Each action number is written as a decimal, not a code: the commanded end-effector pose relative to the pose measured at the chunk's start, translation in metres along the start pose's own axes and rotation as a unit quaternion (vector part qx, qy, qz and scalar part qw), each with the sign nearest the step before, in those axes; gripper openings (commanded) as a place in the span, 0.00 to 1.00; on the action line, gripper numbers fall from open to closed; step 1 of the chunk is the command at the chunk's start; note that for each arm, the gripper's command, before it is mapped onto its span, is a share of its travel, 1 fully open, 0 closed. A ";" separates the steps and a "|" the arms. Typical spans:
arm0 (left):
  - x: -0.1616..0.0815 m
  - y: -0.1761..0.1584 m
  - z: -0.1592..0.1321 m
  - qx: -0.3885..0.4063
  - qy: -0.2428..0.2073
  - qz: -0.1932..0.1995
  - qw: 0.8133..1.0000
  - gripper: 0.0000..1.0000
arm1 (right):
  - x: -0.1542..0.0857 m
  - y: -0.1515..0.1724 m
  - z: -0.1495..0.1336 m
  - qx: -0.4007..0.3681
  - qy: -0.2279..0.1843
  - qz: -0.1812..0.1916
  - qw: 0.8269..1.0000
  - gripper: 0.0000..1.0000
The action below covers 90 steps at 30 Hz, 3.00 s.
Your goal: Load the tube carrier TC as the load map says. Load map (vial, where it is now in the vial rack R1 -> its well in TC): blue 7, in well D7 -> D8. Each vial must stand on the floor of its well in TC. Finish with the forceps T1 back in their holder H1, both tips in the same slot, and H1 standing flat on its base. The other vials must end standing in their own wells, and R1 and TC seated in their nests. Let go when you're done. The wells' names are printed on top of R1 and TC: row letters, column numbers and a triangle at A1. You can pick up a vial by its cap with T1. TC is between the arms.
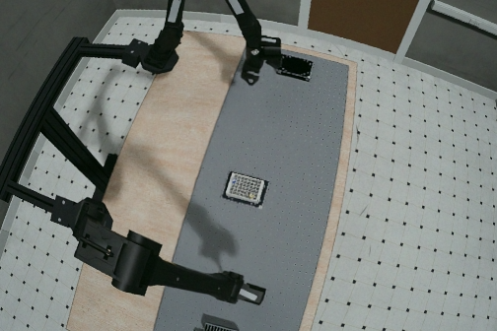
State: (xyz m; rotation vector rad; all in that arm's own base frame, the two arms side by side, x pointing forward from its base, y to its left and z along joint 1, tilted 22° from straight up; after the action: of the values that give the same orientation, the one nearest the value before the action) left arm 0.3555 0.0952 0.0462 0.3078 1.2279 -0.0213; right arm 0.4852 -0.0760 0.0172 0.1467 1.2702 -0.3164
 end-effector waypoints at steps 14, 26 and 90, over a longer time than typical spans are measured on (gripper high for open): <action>-0.002 0.002 0.007 0.004 -0.007 0.004 1.000 1.00 | 0.001 -0.026 0.020 -0.002 0.002 -0.001 1.000 0.07; -0.002 0.002 0.007 0.004 -0.007 0.004 1.000 1.00 | 0.001 -0.041 0.029 -0.002 0.003 -0.001 1.000 0.07; -0.002 0.002 0.007 0.004 -0.007 0.004 1.000 1.00 | -0.003 -0.123 0.078 -0.003 0.012 -0.001 1.000 0.07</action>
State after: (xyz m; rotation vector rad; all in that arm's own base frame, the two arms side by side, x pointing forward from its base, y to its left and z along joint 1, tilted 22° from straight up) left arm 0.3555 0.0952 0.0462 0.3078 1.2279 -0.0213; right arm 0.5115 -0.2039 0.0606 0.1455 1.2693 -0.3192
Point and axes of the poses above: on each arm, the point where the finger pads meet when closed, its own x axis out along the fingers, its own y axis across the jaws, z = x × y, the point moved 5 cm from there along -x, back along the fingers, and after that the axes turned 15 degrees about x, right-handed, at the moved point
